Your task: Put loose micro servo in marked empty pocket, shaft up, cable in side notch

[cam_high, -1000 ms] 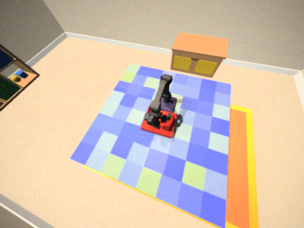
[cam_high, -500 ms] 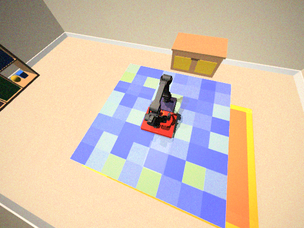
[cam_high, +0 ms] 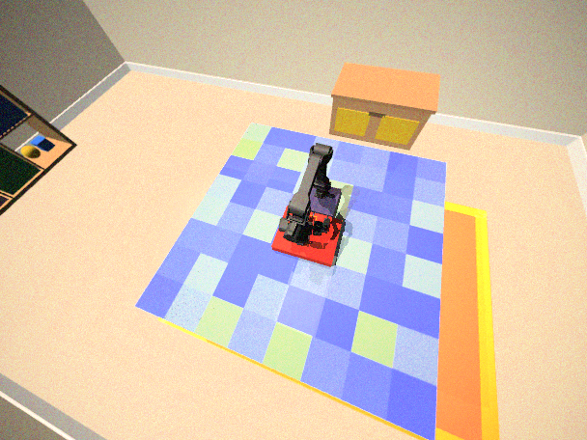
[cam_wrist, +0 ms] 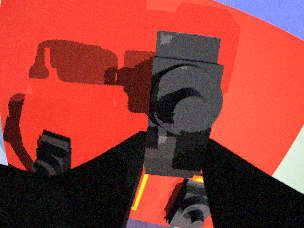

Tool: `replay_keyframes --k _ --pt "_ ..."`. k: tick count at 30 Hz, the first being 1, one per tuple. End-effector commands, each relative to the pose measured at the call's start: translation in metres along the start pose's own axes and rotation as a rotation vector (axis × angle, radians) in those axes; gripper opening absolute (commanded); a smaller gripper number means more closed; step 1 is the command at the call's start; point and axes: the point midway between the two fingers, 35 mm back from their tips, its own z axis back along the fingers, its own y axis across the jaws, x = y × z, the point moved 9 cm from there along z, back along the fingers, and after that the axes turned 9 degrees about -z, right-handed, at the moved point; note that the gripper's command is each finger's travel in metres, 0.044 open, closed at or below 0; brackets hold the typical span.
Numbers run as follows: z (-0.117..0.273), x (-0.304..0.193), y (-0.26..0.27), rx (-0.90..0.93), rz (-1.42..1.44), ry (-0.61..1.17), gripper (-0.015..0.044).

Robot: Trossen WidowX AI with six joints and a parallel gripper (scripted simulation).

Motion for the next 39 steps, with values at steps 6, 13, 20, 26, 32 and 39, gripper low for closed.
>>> replay_keyframes --k 6,13,20,26,32,39 --pt "0.019 -0.007 0.000 -0.003 0.007 -0.021 0.0000" --pt "0.019 -0.009 -0.002 -0.003 0.007 -0.021 0.0000" --pt "0.019 -0.008 0.016 -0.001 0.007 -0.021 0.0000" --pt "0.019 -0.008 0.023 0.000 -0.023 -0.021 0.0000" --pt "0.019 -0.008 0.023 0.001 -0.164 -0.021 0.0000" --pt "0.019 -0.015 0.023 0.001 -0.169 -0.021 0.0000"
